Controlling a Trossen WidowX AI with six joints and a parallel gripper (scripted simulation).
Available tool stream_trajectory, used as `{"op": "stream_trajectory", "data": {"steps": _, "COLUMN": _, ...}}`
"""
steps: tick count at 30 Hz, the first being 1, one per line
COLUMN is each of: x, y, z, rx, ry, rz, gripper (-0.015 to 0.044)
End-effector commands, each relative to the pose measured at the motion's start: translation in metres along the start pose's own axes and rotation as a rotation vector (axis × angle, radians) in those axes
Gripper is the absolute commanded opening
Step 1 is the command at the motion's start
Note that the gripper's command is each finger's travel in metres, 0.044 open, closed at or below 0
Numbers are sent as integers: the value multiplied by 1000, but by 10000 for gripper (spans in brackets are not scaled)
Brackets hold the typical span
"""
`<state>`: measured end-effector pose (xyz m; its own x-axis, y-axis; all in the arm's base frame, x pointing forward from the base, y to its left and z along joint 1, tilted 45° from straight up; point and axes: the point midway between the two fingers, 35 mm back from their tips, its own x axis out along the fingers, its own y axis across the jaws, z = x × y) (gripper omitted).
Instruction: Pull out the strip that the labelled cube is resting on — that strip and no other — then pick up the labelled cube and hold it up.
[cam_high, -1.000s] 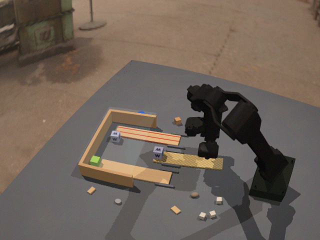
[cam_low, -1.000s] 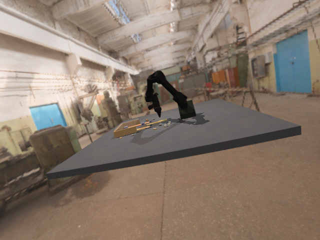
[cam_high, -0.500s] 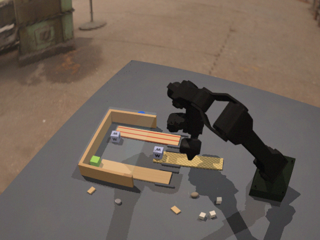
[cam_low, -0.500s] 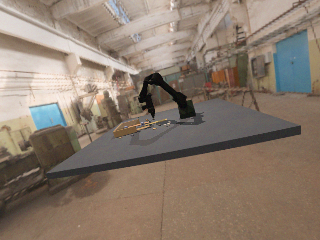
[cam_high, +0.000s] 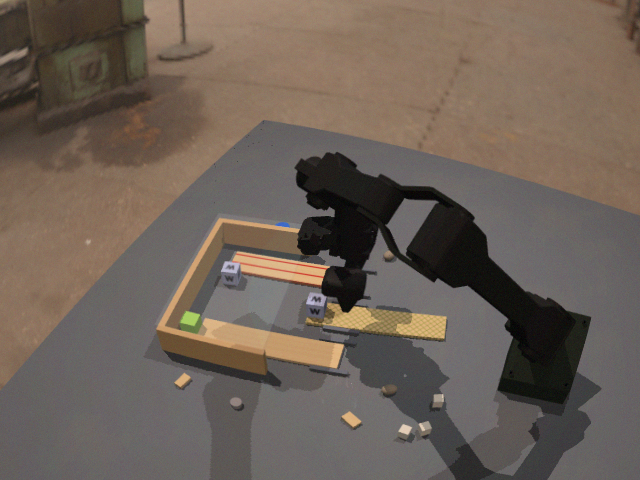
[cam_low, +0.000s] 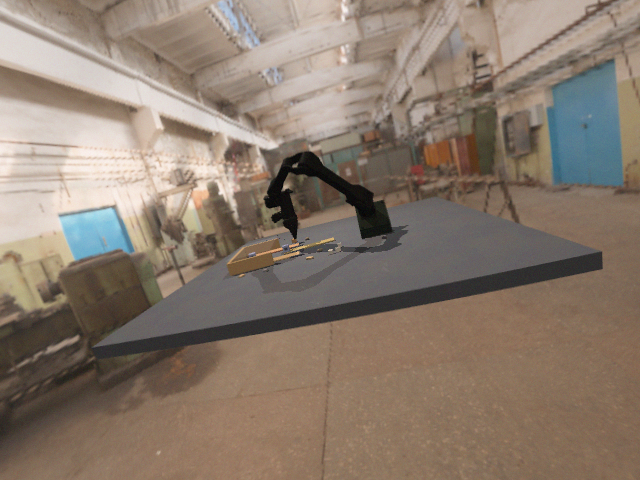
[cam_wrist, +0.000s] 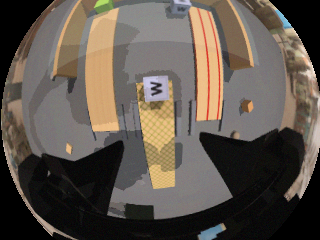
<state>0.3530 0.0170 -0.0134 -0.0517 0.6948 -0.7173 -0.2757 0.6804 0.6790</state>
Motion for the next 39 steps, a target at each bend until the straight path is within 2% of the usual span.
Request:
{"op": "stream_trajectory", "data": {"steps": 1, "x": -1, "y": 0, "z": 15, "rx": 0, "ry": -2, "rz": 2, "gripper": 440}}
{"op": "stream_trajectory", "data": {"steps": 13, "x": -6, "y": 1, "z": 58, "rx": -1, "ry": -4, "rz": 2, "gripper": 440}}
{"op": "stream_trajectory", "data": {"steps": 20, "x": 2, "y": 1, "z": 59, "rx": -1, "ry": -4, "rz": 2, "gripper": 256}}
{"op": "stream_trajectory", "data": {"steps": 21, "x": 4, "y": 1, "z": 59, "rx": -1, "ry": -4, "rz": 2, "gripper": 250}}
{"op": "stream_trajectory", "data": {"steps": 39, "x": 34, "y": 1, "z": 59, "rx": -1, "ry": -4, "rz": 3, "gripper": 250}}
